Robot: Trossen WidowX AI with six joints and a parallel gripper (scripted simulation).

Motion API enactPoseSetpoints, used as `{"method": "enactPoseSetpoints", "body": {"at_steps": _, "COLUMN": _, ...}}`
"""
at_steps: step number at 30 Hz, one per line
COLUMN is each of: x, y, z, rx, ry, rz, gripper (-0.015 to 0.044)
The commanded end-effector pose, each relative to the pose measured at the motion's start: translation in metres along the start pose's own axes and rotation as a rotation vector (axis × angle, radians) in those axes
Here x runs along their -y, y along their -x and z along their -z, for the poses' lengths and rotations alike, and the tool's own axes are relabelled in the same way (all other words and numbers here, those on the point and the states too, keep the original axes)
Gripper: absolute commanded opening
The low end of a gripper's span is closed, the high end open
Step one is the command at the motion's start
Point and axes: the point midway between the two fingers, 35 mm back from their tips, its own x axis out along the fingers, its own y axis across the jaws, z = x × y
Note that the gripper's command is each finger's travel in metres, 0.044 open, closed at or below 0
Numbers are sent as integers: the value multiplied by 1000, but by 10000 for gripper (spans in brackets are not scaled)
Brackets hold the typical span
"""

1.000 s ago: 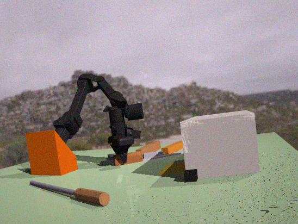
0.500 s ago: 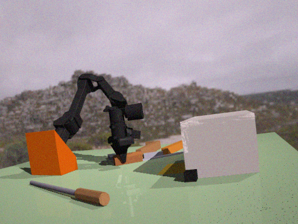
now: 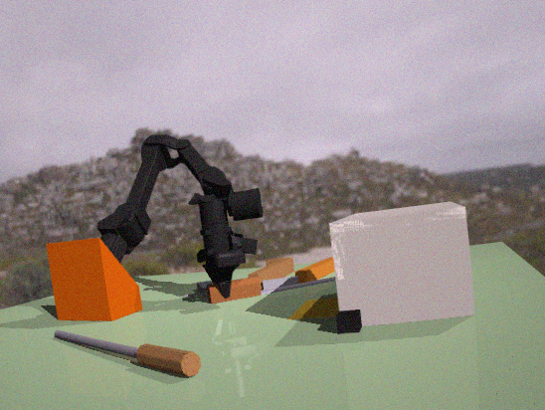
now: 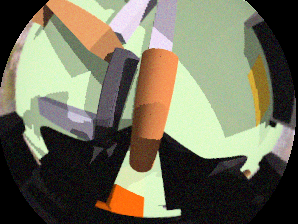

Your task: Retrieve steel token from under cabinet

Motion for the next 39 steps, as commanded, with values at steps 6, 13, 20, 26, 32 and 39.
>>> {"method": "enactPoseSetpoints", "body": {"at_steps": 6, "x": -1, "y": 1, "z": 0, "rx": -1, "ry": -37, "rz": 1, "gripper": 0}}
{"method": "enactPoseSetpoints", "body": {"at_steps": 13, "x": -1, "y": 1, "z": 0, "rx": -2, "ry": -93, "rz": 0, "gripper": 0}}
{"method": "enactPoseSetpoints", "body": {"at_steps": 20, "x": -2, "y": 2, "z": 1, "rx": -3, "ry": -148, "rz": 0, "gripper": 0}}
{"method": "enactPoseSetpoints", "body": {"at_steps": 26, "x": -2, "y": 2, "z": 1, "rx": -3, "ry": -196, "rz": 0, "gripper": 0}}
{"method": "enactPoseSetpoints", "body": {"at_steps": 32, "x": -2, "y": 2, "z": 1, "rx": -4, "ry": -244, "rz": 0, "gripper": 0}}
{"method": "enactPoseSetpoints", "body": {"at_steps": 39, "x": -3, "y": 2, "z": 1, "rx": -4, "ry": -299, "rz": 0, "gripper": 0}}
